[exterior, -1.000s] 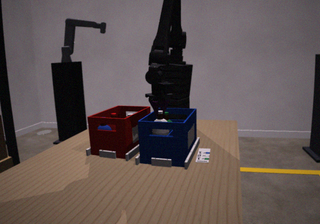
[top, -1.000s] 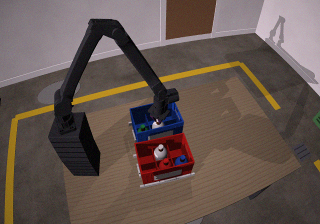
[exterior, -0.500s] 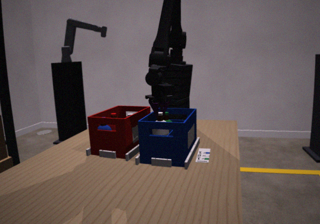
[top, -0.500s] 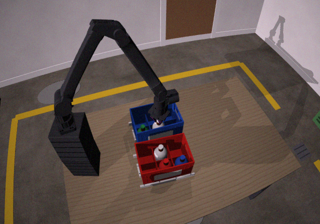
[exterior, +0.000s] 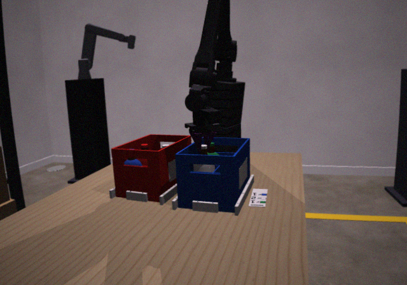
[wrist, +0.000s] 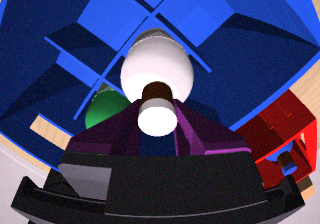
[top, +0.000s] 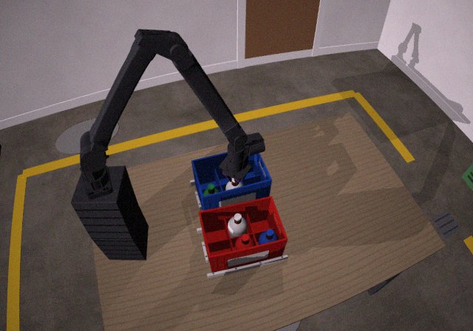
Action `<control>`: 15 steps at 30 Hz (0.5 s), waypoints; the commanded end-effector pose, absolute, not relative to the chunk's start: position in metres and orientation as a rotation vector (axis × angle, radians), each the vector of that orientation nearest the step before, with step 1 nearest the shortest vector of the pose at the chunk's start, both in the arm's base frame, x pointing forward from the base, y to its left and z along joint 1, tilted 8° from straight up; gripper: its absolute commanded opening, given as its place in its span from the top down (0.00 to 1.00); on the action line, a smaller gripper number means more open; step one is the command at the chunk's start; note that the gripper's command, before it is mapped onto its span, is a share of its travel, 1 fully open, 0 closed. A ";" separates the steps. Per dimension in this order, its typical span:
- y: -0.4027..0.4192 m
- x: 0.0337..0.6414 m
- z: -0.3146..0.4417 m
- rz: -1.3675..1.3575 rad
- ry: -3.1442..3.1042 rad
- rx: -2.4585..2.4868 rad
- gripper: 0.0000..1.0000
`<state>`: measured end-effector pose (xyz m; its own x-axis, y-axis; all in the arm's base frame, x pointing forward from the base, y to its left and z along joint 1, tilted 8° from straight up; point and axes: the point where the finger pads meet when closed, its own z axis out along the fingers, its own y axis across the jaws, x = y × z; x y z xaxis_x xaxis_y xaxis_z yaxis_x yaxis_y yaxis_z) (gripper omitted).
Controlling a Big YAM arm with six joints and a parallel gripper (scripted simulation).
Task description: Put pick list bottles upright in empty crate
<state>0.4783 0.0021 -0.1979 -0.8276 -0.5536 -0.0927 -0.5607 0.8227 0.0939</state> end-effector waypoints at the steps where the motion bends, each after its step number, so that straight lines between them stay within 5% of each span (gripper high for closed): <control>1: 0.005 0.520 -0.173 0.127 2.855 -0.878 1.00; 15: 0.005 0.513 -0.190 0.139 2.877 -0.880 1.00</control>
